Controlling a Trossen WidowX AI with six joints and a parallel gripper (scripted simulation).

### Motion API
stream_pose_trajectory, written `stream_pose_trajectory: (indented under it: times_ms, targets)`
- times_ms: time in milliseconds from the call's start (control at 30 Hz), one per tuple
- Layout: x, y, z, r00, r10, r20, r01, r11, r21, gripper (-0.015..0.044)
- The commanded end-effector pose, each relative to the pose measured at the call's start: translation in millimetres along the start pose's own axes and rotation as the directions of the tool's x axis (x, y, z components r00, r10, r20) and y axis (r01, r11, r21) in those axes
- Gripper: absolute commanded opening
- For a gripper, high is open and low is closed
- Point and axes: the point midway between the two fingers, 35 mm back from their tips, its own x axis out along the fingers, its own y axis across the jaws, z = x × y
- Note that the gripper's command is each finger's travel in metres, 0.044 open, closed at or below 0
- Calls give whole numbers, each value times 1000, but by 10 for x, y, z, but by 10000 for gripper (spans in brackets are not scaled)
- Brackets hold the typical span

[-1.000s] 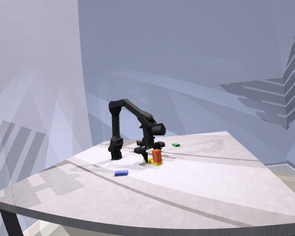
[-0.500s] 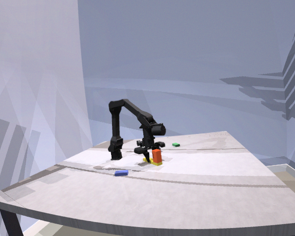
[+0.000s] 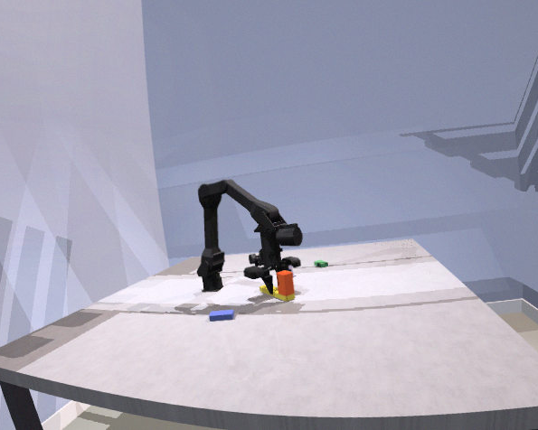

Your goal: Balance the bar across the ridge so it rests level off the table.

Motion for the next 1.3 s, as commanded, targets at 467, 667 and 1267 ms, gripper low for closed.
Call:
stream_pose_trajectory:
  times_ms: [467,667,1267]
  targets:
    - [-487,-26,-58,1000,-8,-15,8,1000,-3,0]
    - [-643,-23,-50,1000,-9,-15,9,1000,-4,0]
    - [-968,-94,36,1000,-11,-15,11,1000,3,0]
